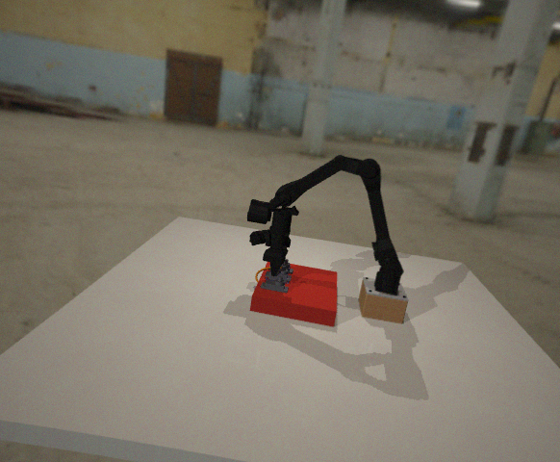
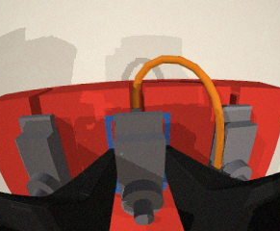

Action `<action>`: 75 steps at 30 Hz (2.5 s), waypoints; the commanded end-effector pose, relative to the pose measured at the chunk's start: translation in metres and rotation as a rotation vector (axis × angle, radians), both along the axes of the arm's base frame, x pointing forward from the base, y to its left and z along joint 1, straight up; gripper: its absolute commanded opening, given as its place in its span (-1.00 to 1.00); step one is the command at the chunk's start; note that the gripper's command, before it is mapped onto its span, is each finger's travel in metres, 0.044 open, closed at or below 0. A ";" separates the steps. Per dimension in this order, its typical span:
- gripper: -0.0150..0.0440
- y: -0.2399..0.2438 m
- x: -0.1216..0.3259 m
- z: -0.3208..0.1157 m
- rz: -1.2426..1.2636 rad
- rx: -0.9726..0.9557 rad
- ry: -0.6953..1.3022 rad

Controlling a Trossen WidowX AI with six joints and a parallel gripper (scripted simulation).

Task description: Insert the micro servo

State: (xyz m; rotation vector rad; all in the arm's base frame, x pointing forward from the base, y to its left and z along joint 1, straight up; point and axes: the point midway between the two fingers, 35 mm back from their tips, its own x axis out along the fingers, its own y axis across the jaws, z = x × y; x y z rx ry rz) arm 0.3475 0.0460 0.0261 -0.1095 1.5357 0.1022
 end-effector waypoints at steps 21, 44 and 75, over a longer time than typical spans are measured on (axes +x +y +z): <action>0.14 0.000 -0.006 0.027 0.001 -0.001 0.000; 1.00 -0.015 -0.111 0.088 0.001 -0.003 0.008; 1.00 -0.014 -0.109 0.137 0.002 0.000 0.003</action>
